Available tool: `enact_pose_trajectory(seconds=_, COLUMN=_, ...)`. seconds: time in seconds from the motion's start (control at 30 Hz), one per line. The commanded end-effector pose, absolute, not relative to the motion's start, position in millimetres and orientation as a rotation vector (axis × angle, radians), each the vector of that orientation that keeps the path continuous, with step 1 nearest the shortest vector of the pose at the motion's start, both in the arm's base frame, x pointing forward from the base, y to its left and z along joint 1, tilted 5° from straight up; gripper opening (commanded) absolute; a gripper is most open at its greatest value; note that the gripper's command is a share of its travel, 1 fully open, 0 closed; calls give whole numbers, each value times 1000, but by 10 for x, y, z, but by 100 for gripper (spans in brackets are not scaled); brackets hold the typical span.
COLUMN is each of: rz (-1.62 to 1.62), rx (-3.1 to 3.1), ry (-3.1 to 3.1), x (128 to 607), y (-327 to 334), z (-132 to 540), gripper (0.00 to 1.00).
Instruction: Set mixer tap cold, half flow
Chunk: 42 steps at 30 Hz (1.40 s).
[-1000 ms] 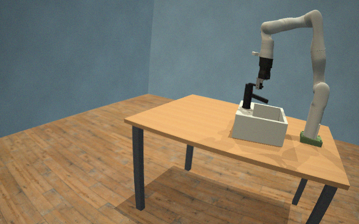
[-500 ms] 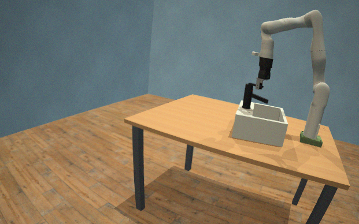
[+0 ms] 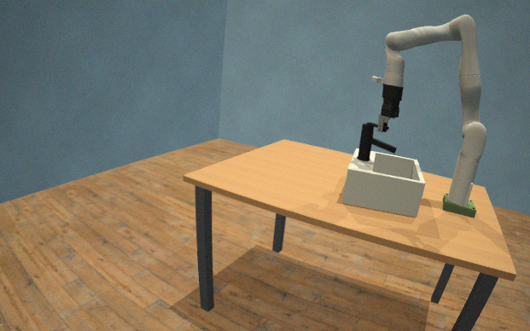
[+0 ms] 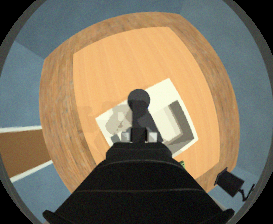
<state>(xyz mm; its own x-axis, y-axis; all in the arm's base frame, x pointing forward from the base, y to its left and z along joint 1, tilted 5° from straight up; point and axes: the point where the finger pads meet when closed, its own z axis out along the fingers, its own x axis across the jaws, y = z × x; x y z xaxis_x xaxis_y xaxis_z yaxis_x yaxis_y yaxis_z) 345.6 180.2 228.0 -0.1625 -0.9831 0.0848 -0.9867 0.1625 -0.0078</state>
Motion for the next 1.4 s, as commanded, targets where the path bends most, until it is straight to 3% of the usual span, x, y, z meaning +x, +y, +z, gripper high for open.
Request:
enact_pose_trajectory(seconds=0.0, rz=94, rx=1994, ry=-2350, x=3458, y=1803, z=2287, gripper=0)
enact_pose_trajectory(seconds=1.37, rz=93, rx=2034, ry=-2314, x=3456, y=1781, z=2289, gripper=0)
